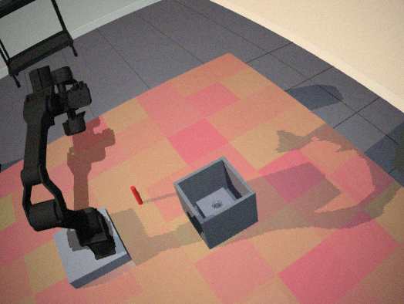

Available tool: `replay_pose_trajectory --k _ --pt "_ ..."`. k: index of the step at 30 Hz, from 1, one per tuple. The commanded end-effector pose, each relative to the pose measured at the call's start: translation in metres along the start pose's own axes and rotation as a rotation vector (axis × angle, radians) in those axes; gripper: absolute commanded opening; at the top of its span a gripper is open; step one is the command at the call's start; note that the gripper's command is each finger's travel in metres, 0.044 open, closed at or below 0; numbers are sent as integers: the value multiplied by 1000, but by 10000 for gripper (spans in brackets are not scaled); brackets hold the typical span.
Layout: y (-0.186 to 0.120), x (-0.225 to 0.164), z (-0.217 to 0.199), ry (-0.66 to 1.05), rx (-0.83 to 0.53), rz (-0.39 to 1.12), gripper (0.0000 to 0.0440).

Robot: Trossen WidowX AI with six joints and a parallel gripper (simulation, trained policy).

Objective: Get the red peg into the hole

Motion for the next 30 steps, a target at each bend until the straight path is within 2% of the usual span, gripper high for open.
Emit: replay_pose_trajectory --k 1,14,30 --pt "11 6 -14 50 -83 -1 440" --pt "33 38 -90 324 -454 -34 440" --pt "28 49 -175 625 -842 -14 440"
Point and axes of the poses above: the point midway between the two fingers, 35 mm back from their tips, its own y axis out along the fingers, its own z axis across the jaws, x = y × z, the point moved 3 cm from there along -y, back along the fingers, and after that the axes turned 13 degrees about -y, right-handed, at the moved point
